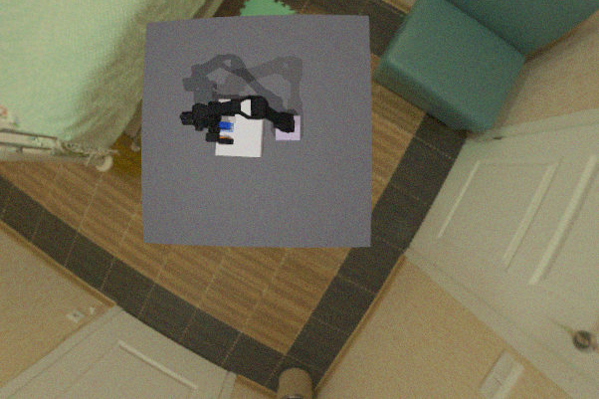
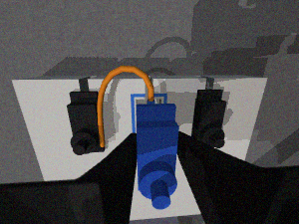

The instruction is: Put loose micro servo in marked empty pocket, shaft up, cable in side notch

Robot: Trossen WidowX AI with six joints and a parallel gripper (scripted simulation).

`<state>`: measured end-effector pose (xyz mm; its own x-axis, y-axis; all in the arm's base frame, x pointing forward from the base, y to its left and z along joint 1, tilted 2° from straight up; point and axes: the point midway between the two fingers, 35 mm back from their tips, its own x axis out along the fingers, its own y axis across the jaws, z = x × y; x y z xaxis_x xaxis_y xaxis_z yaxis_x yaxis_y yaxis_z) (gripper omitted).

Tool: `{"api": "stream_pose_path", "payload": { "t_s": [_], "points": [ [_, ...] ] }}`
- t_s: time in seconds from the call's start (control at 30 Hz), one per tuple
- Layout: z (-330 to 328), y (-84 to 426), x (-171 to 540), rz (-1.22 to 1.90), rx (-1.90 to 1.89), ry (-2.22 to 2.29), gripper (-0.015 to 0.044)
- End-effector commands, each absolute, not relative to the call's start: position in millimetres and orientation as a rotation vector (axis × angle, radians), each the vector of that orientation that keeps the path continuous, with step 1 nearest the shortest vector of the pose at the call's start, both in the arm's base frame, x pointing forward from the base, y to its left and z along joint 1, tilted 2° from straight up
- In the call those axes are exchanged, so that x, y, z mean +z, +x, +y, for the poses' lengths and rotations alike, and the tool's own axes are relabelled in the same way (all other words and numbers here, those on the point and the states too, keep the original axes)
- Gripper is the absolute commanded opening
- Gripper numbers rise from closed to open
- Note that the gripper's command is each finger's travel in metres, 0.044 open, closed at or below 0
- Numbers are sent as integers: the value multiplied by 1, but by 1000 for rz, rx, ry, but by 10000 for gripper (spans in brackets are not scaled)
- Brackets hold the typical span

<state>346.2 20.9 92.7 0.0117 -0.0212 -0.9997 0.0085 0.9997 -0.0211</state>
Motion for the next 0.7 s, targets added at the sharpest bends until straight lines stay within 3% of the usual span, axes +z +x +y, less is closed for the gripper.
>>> {"api": "stream_pose_path", "payload": {
  "t_s": [0.0, 0.67],
  "points": [
    [20, 346, 86, 1565, -20, -17, 0],
    [20, 346, 75, 1565, -20, -17, 0]
  ]
}}
